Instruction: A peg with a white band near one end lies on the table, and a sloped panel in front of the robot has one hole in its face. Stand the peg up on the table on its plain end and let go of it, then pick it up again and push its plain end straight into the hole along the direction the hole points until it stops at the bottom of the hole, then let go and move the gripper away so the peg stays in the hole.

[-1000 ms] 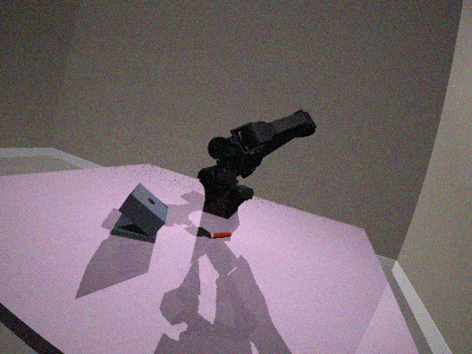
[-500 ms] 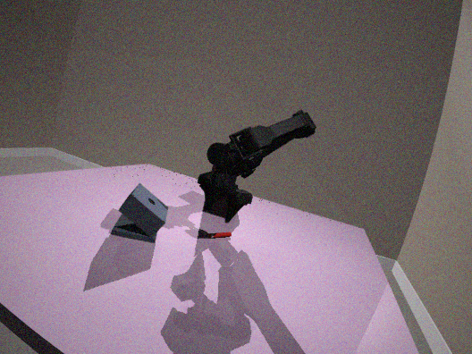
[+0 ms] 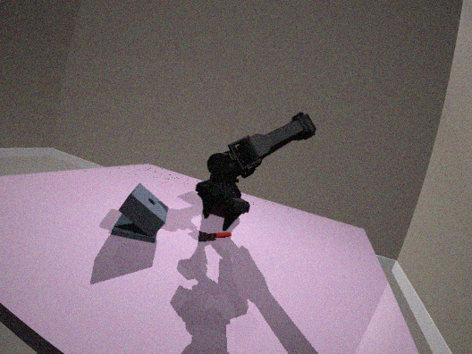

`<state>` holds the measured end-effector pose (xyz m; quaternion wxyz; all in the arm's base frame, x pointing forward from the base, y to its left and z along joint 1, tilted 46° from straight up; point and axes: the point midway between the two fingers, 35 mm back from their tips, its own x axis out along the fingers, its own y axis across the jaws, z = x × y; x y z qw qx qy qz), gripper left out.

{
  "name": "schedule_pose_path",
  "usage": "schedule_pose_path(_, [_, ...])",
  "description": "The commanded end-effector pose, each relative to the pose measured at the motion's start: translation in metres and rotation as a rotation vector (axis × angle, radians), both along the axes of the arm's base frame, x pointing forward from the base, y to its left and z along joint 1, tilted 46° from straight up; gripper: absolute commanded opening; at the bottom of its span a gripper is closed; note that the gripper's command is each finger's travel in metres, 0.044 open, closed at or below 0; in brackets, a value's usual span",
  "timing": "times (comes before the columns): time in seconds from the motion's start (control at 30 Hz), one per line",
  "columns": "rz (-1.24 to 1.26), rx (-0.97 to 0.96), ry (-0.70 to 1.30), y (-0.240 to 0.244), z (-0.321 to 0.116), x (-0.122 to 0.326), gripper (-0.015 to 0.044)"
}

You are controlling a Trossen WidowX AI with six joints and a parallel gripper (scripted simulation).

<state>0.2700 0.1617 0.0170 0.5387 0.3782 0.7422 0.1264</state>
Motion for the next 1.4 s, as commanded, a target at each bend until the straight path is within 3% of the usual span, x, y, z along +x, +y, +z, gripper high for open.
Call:
schedule_pose_path(0.0, [-0.001,0.002,0.011,0.005,-0.006,-0.004,0.044])
schedule_pose_path(0.73, [-0.005,0.007,0.013,0.028,-0.027,-0.011,0.044])
schedule_pose_path(1.13, [-0.005,0.007,0.013,0.028,-0.027,-0.011,0.0125])
schedule_pose_path(1.37, [-0.005,0.007,0.013,0.028,-0.027,-0.011,0.011])
